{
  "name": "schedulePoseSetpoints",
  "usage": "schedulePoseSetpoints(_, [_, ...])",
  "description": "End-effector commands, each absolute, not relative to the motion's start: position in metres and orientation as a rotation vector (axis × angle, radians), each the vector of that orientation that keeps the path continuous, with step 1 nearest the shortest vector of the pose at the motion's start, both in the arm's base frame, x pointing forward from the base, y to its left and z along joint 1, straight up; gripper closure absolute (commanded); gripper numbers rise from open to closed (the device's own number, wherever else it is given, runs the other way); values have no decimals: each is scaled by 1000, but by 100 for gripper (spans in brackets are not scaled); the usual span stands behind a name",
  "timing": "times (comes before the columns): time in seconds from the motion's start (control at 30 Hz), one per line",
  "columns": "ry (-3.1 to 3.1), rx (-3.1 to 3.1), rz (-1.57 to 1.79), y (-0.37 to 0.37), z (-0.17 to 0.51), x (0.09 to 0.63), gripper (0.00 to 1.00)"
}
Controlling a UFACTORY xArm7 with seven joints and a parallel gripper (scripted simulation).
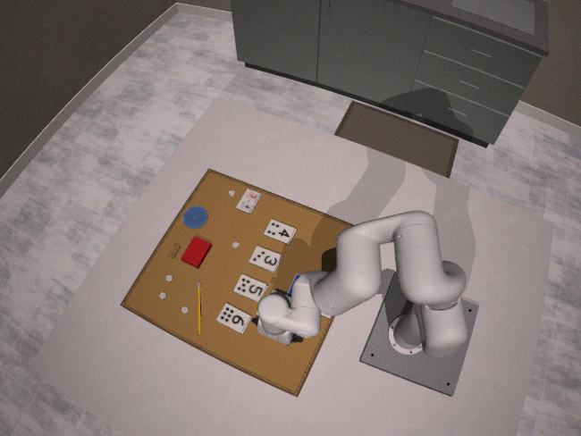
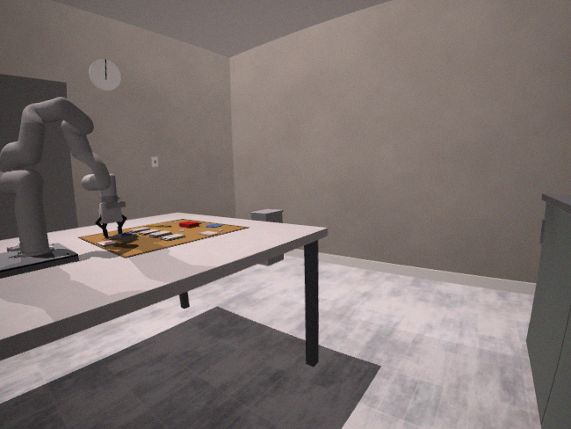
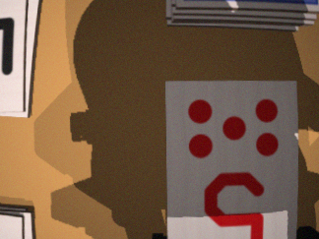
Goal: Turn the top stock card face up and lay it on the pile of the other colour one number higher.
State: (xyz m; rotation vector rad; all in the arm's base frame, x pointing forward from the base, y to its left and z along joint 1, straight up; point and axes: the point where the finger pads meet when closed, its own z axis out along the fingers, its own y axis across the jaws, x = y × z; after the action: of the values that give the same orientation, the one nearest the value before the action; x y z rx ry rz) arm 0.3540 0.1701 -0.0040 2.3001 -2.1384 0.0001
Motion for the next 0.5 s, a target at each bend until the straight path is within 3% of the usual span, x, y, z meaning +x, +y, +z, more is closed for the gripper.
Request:
schedulePoseSetpoints(0.0, [-2141,2303,2,171,-3,355,26])
schedulePoseSetpoints(0.43, [-2141,2303,2,171,-3,355,26])
schedulePoseSetpoints(0.47, [-2141,2303,2,171,-3,355,13])
